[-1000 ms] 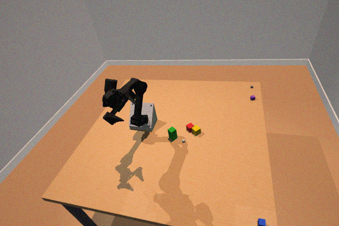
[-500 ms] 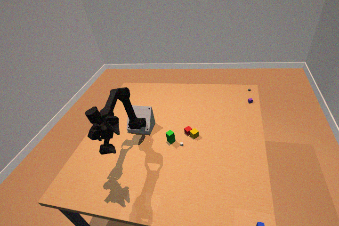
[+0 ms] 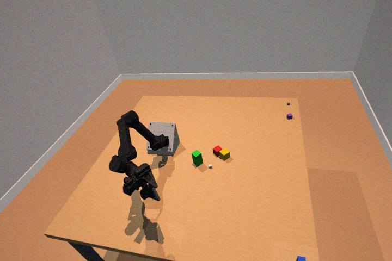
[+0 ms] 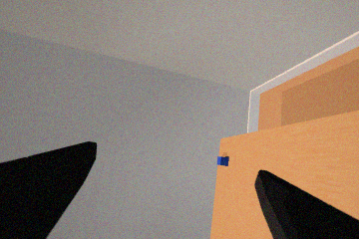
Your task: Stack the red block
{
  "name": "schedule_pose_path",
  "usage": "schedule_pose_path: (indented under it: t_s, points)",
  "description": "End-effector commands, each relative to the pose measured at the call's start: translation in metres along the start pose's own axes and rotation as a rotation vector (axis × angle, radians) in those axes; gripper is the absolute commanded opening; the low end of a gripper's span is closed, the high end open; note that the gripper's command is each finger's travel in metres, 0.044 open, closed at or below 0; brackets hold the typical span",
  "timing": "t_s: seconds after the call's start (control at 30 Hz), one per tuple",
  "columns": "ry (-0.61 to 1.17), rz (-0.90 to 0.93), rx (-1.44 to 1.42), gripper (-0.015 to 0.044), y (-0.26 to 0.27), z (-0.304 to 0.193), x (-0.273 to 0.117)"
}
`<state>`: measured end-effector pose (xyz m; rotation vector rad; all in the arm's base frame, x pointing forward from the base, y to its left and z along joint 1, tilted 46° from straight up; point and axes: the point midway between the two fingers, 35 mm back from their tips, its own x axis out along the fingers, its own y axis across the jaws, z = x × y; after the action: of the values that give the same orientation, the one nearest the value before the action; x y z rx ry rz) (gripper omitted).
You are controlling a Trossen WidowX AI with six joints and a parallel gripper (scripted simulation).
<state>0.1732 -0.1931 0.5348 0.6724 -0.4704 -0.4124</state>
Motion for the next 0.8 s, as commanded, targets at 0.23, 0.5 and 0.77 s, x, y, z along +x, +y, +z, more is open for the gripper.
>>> schedule_pose_path:
  t_s: [0.23,0.5,0.77]
  points:
    - [0.181,-0.108,0.159,0.0440,-0.044,-0.063,0.054]
    - [0.324,-0.249,0.263,0.0440,-0.074,-0.124,0.083]
    - [0.524,-0.483,0.325,0.0440,-0.104,-0.222,0.099]
